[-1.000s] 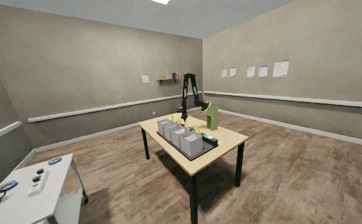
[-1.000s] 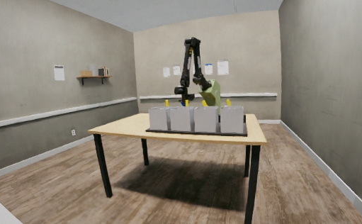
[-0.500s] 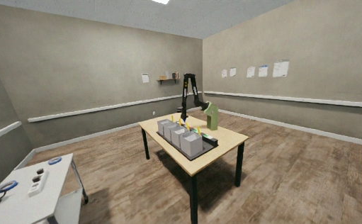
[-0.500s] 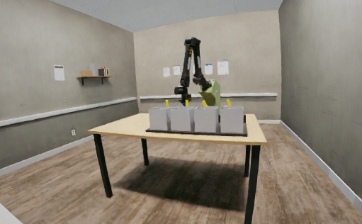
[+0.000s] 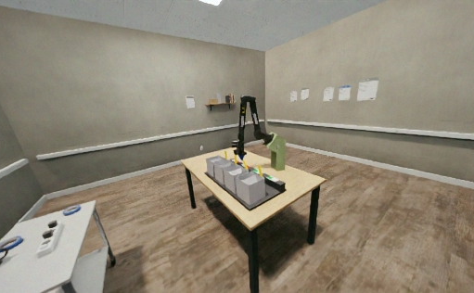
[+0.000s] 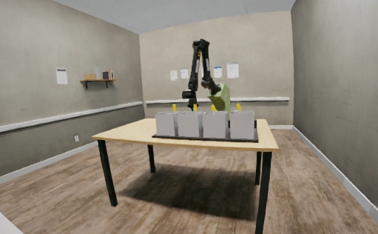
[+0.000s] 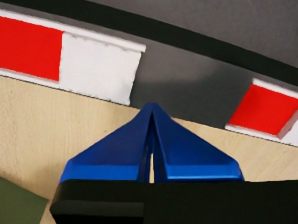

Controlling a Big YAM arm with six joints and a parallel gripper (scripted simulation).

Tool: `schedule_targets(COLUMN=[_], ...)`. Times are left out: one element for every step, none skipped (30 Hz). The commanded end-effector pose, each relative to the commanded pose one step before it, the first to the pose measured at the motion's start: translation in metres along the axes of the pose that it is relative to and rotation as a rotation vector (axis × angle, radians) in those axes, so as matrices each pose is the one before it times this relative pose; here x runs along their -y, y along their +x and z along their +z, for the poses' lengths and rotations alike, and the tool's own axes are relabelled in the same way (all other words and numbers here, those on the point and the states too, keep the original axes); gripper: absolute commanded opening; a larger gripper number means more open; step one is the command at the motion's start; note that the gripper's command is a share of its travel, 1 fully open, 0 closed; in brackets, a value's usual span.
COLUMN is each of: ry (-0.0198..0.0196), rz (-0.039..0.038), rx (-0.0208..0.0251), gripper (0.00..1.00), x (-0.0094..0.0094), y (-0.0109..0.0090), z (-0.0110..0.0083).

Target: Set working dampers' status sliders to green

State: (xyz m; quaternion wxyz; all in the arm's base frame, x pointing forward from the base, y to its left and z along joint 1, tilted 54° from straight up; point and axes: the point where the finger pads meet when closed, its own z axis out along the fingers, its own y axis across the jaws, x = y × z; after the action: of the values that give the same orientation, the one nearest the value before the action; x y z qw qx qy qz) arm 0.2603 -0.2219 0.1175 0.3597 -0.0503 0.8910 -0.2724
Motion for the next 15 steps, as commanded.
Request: schedule_targets(ry=[0.01839,0.00001,0.00026,0.00040,0.00020,-0.00001,-0.00010,-0.00007,0.00016,0.00000,0.00000,0.00080,0.00037,-0.00032,-0.00057], rz=[0.16629,0.02786,0.02781,0.02777,0.02774,0.02776,0.02781,0.02786,0.02785,0.00000,0.00000,0.06938,0.02628,0.02786,0.02793], rx=[0.00333,0.00040,0.00030,0.00005,-0.00022,-0.00004,0.00035,0.00048,0.00045,0.00000,0.00000,0.00027,-0.00025,0.00017,0.00037], gripper=[0.00,0.00,0.00,0.00,0.00,0.00,0.00,0.00,0.00,0.00,0.00,0.00,0.00,0.00,0.00], x=[0.00901,-0.00001,0.00009,0.00016,0.00012,0.00004,-0.00003,-0.00003,0.00005,0.00000,0.00000,0.00038,0.00016,-0.00008,-0.00021], y=[-0.00271,-0.00014,-0.00008,0.00001,0.00009,0.00002,-0.00011,-0.00016,-0.00014,0.00000,0.00000,-0.00002,0.00008,-0.00006,-0.00014], z=[0.00029,0.00000,-0.00002,0.00000,0.00006,0.00006,0.00001,-0.00001,-0.00003,0.00000,0.00000,0.00002,0.00006,0.00005,0.00003])
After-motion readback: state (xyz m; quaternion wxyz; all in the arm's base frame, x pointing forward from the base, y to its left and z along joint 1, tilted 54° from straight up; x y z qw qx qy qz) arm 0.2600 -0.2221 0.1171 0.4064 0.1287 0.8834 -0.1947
